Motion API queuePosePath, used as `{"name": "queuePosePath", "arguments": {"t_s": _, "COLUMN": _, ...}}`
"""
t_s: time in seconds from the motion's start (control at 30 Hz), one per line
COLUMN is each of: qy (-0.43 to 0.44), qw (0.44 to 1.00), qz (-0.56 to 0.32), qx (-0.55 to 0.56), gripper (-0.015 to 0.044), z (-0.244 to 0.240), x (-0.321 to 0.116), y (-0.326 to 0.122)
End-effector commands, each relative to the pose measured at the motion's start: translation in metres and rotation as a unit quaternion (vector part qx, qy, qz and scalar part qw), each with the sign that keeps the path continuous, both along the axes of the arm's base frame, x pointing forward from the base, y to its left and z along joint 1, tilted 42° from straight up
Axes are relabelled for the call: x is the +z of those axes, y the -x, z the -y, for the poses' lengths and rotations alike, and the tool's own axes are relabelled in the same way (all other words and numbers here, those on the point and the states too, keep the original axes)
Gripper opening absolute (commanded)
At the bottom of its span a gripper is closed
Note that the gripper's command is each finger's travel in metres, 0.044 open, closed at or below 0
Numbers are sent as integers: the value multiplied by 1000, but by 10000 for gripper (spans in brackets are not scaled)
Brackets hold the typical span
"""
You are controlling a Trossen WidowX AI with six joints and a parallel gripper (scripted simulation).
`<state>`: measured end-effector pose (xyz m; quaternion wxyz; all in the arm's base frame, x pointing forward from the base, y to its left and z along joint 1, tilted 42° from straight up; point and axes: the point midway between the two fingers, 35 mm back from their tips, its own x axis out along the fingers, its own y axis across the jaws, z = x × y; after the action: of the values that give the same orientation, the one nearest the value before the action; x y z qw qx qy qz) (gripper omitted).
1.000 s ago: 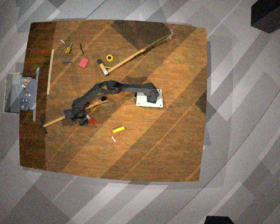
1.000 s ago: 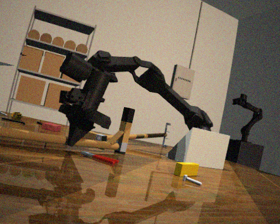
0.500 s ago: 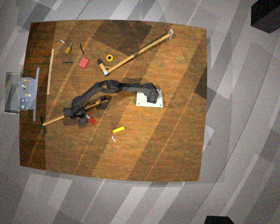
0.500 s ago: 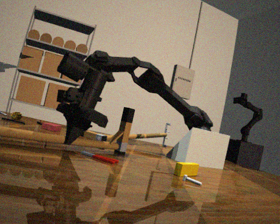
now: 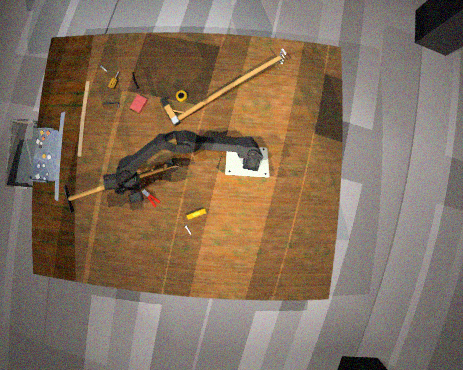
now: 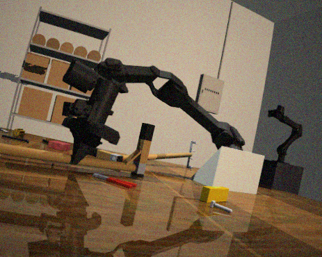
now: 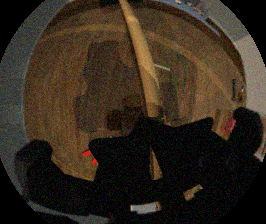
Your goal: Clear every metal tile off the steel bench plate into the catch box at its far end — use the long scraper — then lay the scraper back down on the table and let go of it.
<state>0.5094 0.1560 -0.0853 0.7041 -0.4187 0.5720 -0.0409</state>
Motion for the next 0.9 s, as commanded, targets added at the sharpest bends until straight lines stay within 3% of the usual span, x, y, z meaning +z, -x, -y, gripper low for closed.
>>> {"name": "queuePosePath", "arguments": {"t_s": 0.0, "qy": 1, "qw": 1000, "qz": -1, "qx": -4, "gripper": 0, "z": 8, "x": 4, "y": -5}}
{"name": "queuePosePath", "arguments": {"t_s": 0.87, "qy": 2, "qw": 1000, "qz": 0, "qx": -4, "gripper": 0, "z": 24, "x": 19, "y": -17}}
